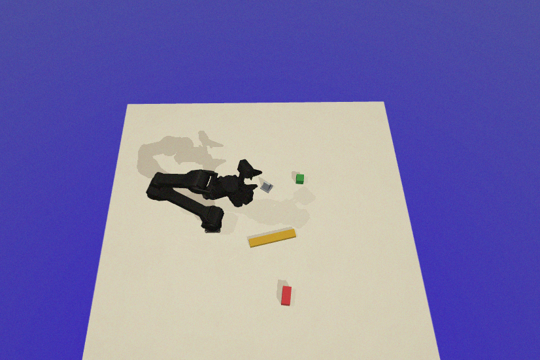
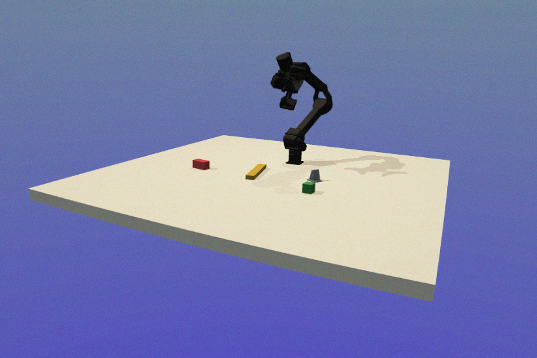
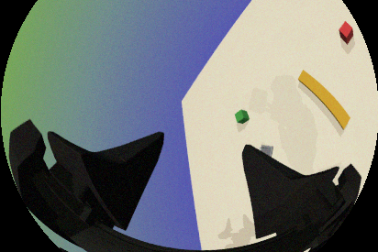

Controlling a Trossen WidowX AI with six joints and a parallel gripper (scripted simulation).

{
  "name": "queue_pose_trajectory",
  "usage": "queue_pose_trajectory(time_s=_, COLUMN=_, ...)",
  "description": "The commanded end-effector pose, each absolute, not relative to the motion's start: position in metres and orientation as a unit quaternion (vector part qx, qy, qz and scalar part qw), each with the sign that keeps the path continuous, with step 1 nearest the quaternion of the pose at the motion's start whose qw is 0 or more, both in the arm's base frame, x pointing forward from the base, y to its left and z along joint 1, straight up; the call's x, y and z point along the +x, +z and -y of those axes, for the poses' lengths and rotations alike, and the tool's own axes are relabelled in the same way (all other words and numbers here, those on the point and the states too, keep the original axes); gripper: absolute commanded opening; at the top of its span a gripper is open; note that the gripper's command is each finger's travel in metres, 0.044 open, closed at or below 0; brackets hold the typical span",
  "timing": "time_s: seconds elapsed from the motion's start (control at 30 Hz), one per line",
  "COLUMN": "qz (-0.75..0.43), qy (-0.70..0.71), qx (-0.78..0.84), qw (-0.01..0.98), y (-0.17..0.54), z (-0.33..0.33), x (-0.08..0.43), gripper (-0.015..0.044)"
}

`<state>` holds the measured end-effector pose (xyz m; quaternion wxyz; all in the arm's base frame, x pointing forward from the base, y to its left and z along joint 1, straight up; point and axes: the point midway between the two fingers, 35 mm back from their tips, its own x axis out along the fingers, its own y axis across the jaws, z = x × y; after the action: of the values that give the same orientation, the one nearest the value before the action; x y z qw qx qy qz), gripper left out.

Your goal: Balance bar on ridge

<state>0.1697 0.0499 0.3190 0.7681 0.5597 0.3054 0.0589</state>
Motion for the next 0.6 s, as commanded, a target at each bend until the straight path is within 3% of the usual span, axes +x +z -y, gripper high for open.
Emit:
queue_pose_trajectory(time_s=0.0, qz=-0.320, qy=0.041, qx=0.530, qw=0.784, y=0.311, z=-0.041, x=0.184, gripper=0.0315)
queue_pose_trajectory(time_s=0.57, qz=-0.399, qy=-0.008, qx=0.393, qw=0.828, y=0.270, z=-0.011, x=0.228, gripper=0.0315)
